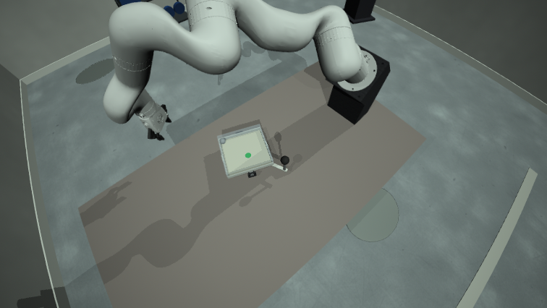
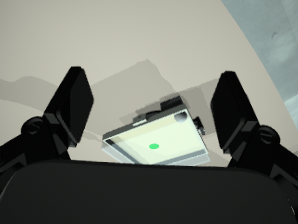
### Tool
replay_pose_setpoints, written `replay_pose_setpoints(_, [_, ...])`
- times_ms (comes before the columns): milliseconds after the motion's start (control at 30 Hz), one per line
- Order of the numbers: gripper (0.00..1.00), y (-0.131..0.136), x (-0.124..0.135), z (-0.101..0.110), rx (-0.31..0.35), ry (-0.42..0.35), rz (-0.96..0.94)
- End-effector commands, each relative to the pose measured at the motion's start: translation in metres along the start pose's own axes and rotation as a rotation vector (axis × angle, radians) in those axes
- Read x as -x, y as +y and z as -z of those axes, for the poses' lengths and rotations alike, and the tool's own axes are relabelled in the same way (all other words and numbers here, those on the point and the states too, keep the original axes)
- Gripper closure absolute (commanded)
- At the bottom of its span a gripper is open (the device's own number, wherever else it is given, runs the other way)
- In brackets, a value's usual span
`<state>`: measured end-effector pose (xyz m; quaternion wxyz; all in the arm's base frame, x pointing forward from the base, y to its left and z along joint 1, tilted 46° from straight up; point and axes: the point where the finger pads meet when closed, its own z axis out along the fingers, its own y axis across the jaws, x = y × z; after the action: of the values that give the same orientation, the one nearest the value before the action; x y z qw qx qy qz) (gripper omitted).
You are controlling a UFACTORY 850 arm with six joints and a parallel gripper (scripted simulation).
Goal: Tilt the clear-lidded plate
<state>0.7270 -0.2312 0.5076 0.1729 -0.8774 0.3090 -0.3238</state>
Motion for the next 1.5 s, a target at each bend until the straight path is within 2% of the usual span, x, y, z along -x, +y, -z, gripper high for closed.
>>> replay_pose_setpoints(0, [0.0, 0.0, -0.001, 0.001, -0.001, 0.002, 0.0])
replay_pose_setpoints(633, [0.0, -0.001, 0.0, 0.001, -0.002, 0.002, -0.001])
replay_pose_setpoints(833, [0.0, -0.018, 0.014, -0.004, -0.042, -0.009, -0.04])
replay_pose_setpoints(1033, [0.0, -0.067, 0.056, -0.015, -0.149, -0.041, -0.163])
replay_pose_setpoints(1100, [0.0, -0.067, 0.056, -0.015, -0.149, -0.041, -0.163])
replay_pose_setpoints(1267, [0.0, -0.122, 0.113, -0.024, -0.268, -0.087, -0.347])
replay_pose_setpoints(1467, [0.0, -0.177, 0.201, -0.027, -0.383, -0.155, -0.661])
